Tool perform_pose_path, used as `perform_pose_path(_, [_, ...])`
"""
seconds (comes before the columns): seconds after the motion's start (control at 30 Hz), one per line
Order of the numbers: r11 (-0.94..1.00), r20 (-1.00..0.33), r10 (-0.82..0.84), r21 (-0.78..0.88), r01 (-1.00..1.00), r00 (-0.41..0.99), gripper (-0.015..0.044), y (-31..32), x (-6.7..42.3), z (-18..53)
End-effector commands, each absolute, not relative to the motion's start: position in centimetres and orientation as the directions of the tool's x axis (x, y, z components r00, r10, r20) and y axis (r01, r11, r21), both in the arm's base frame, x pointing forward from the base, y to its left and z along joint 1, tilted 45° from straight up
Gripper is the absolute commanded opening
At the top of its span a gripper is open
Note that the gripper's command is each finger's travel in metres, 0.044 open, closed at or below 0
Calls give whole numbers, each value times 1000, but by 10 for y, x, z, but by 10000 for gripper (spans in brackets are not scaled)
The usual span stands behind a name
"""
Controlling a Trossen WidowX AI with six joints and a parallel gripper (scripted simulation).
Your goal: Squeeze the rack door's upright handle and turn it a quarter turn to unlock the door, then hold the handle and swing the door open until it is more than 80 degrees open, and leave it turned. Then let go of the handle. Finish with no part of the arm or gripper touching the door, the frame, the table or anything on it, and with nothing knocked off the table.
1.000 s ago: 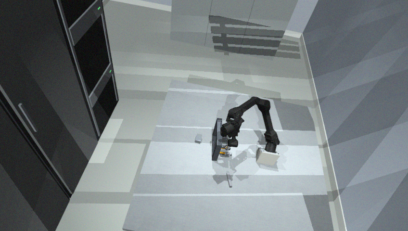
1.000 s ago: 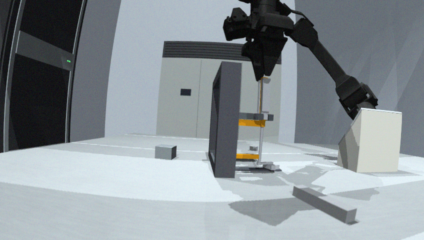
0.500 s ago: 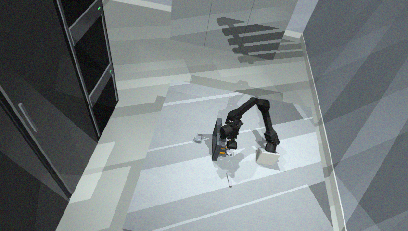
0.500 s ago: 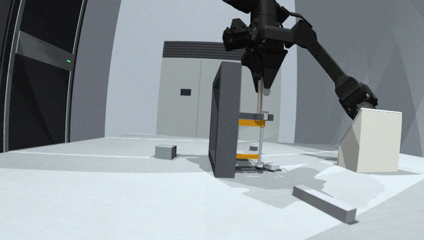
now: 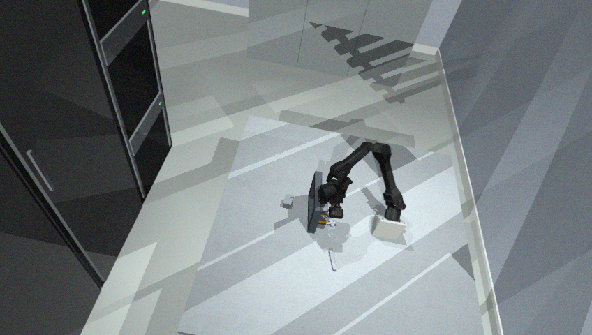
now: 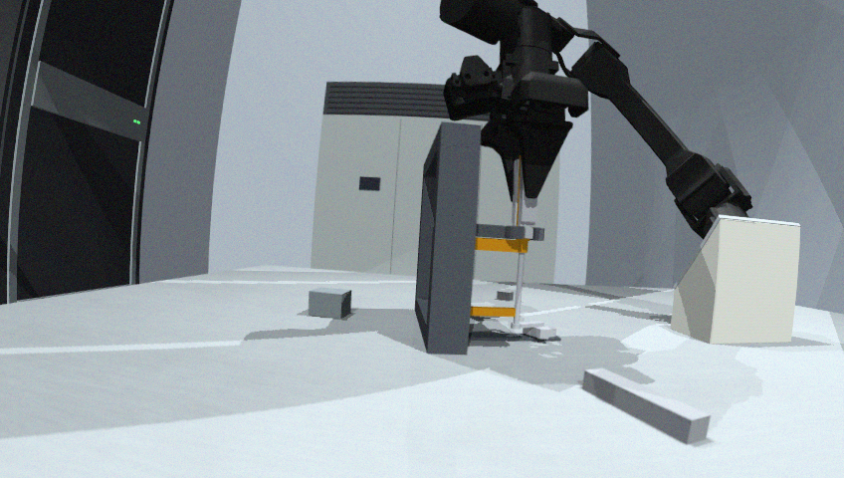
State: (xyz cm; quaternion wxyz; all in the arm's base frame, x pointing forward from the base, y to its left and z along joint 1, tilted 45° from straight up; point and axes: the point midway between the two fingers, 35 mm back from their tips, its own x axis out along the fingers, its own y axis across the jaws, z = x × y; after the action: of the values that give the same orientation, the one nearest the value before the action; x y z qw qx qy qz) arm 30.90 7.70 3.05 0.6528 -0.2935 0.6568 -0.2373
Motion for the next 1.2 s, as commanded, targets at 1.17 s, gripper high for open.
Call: perform_pose_path(1.17, [462,-714,-699,-477,-748,23,15,75,307,29])
